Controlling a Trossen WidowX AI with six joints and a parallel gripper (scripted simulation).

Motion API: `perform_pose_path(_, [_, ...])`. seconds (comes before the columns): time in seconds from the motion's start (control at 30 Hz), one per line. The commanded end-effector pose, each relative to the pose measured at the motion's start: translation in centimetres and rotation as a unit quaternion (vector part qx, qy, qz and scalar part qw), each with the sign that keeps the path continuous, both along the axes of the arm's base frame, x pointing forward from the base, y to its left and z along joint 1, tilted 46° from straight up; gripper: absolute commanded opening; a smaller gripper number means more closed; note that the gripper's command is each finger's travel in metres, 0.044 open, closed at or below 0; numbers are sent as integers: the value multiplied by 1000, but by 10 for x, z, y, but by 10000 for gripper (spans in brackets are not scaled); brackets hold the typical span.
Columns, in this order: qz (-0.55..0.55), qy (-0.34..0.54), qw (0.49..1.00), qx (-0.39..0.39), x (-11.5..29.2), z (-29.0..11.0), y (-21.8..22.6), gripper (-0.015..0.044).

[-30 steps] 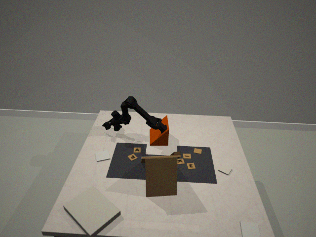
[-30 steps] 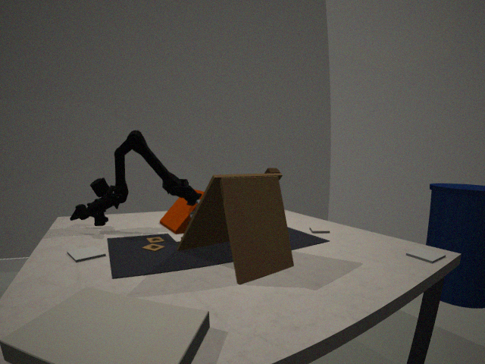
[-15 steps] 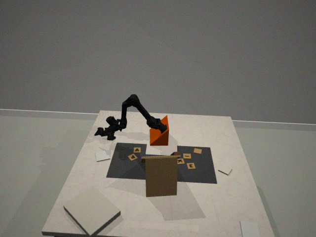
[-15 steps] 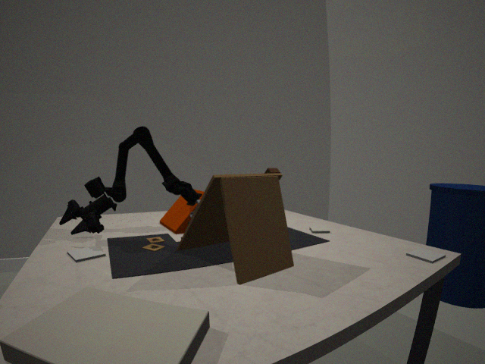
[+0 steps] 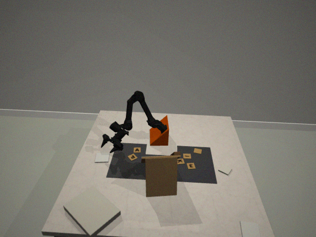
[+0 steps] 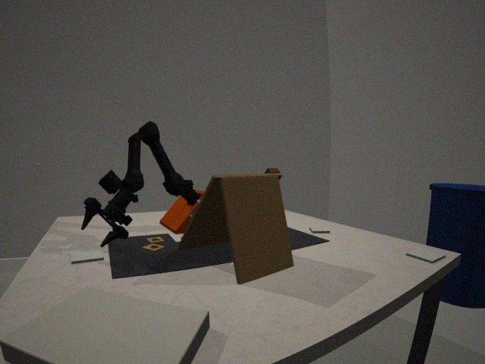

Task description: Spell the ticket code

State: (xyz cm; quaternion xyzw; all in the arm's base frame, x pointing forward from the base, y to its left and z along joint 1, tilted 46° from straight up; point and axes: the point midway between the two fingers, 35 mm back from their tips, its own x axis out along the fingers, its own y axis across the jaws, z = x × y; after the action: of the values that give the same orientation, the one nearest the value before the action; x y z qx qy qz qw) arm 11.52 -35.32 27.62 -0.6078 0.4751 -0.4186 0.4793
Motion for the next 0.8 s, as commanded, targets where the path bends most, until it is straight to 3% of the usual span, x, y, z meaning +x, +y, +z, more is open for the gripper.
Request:
perform_pose_path(0.0, [52,-57,996,51,40,-20,32,440])
perform_pose_path(0.37, [183,-164,942,228,121,-92,160,440])
perform_pose_path(0.77, [267,-193,865,378,120,-165,289,440])
